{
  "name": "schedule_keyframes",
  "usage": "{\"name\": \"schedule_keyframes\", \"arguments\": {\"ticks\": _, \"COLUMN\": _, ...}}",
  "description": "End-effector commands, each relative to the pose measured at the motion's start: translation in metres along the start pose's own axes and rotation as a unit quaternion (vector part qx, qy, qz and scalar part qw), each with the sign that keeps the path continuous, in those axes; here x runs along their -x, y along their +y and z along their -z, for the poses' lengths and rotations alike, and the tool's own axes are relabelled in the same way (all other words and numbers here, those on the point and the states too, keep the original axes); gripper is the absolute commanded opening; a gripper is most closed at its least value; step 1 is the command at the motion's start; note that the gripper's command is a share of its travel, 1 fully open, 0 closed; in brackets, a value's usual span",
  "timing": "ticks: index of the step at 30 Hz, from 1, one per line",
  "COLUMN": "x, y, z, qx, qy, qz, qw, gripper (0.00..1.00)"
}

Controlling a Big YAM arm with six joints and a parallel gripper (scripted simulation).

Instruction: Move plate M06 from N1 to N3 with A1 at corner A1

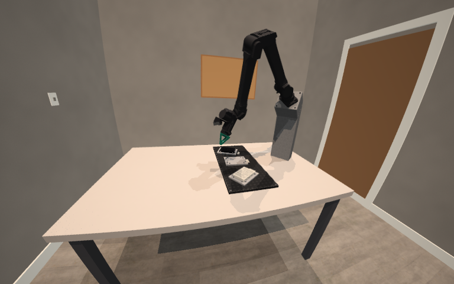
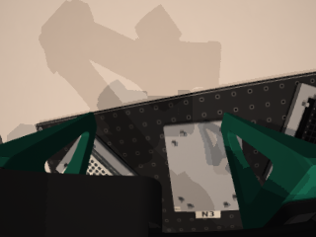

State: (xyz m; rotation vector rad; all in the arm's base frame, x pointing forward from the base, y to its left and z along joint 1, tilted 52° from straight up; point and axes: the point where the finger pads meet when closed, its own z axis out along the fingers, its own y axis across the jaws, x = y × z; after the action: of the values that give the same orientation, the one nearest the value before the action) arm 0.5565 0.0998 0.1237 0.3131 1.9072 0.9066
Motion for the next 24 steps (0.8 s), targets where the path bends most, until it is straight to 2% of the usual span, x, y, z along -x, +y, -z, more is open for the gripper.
{"name": "schedule_keyframes", "arguments": {"ticks": 1, "x": 0.008, "y": -0.027, "z": -0.004, "qx": -0.011, "qy": -0.010, "qz": 0.011, "qw": 1.000, "gripper": 1.00}}
{"name": "schedule_keyframes", "arguments": {"ticks": 4, "x": 0.007, "y": -0.032, "z": -0.005, "qx": -0.011, "qy": -0.010, "qz": 0.011, "qw": 1.000, "gripper": 1.00}}
{"name": "schedule_keyframes", "arguments": {"ticks": 5, "x": -0.004, "y": -0.032, "z": -0.003, "qx": -0.013, "qy": -0.002, "qz": 0.009, "qw": 1.000, "gripper": 1.00}}
{"name": "schedule_keyframes", "arguments": {"ticks": 6, "x": 0.001, "y": -0.041, "z": -0.005, "qx": -0.029, "qy": 0.013, "qz": 0.002, "qw": 1.000, "gripper": 1.00}}
{"name": "schedule_keyframes", "arguments": {"ticks": 8, "x": -0.001, "y": -0.051, "z": -0.007, "qx": -0.045, "qy": 0.034, "qz": -0.002, "qw": 0.998, "gripper": 1.00}}
{"name": "schedule_keyframes", "arguments": {"ticks": 10, "x": -0.003, "y": -0.061, "z": -0.008, "qx": -0.045, "qy": 0.034, "qz": -0.002, "qw": 0.998, "gripper": 1.00}}
{"name": "schedule_keyframes", "arguments": {"ticks": 11, "x": 0.001, "y": -0.062, "z": -0.010, "qx": -0.038, "qy": 0.025, "qz": 0.004, "qw": 0.999, "gripper": 1.00}}
{"name": "schedule_keyframes", "arguments": {"ticks": 15, "x": -0.008, "y": -0.075, "z": -0.007, "qx": -0.043, "qy": 0.030, "qz": 0.000, "qw": 0.999, "gripper": 1.00}}
{"name": "schedule_keyframes", "arguments": {"ticks": 17, "x": -0.008, "y": -0.084, "z": -0.011, "qx": -0.063, "qy": 0.061, "qz": -0.011, "qw": 0.996, "gripper": 1.00}}
{"name": "schedule_keyframes", "arguments": {"ticks": 18, "x": -0.009, "y": -0.089, "z": -0.011, "qx": -0.068, "qy": 0.069, "qz": -0.013, "qw": 0.995, "gripper": 1.00}}
{"name": "schedule_keyframes", "arguments": {"ticks": 24, "x": -0.009, "y": -0.106, "z": -0.013, "qx": -0.062, "qy": 0.060, "qz": -0.007, "qw": 0.996, "gripper": 1.00}}
